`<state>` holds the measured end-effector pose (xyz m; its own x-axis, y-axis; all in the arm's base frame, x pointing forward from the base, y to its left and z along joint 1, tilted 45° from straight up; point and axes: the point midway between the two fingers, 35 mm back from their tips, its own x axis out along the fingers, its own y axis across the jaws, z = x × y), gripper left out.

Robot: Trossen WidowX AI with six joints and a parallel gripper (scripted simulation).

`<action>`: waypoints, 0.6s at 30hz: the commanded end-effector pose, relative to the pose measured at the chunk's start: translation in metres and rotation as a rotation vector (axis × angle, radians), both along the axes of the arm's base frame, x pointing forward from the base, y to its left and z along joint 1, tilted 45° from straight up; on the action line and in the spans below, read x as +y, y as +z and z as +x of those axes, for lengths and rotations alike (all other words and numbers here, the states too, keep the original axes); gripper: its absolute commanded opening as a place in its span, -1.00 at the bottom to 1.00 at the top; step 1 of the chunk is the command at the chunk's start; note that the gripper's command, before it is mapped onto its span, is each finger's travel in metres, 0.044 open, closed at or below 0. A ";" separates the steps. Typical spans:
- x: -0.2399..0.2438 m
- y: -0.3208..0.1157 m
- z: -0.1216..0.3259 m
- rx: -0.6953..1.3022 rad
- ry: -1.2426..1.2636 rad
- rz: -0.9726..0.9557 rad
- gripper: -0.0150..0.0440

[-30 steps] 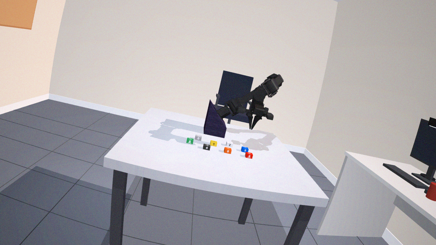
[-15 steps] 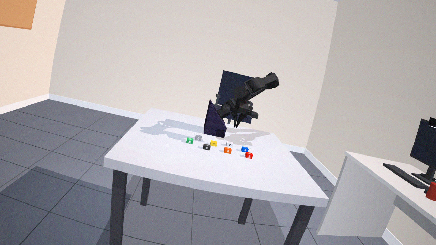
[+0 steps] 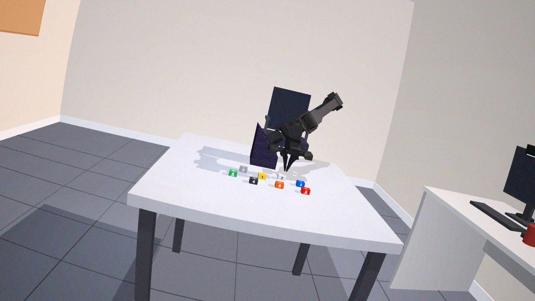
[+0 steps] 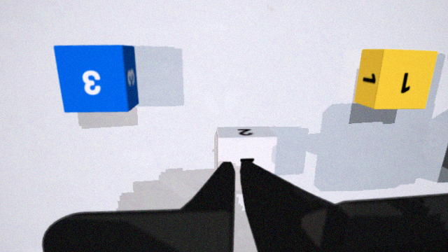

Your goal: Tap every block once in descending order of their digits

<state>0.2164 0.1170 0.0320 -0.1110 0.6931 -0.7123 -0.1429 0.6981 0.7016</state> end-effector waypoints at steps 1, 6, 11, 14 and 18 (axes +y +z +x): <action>0.005 -0.005 -0.002 0.008 -0.004 0.005 -0.42; 0.011 -0.011 -0.003 0.009 -0.004 0.005 -0.42; 0.016 -0.016 -0.004 0.009 -0.004 0.006 -0.42; 0.018 -0.018 -0.005 0.009 -0.004 0.007 -0.42; 0.018 -0.018 -0.005 0.009 -0.004 0.007 -0.42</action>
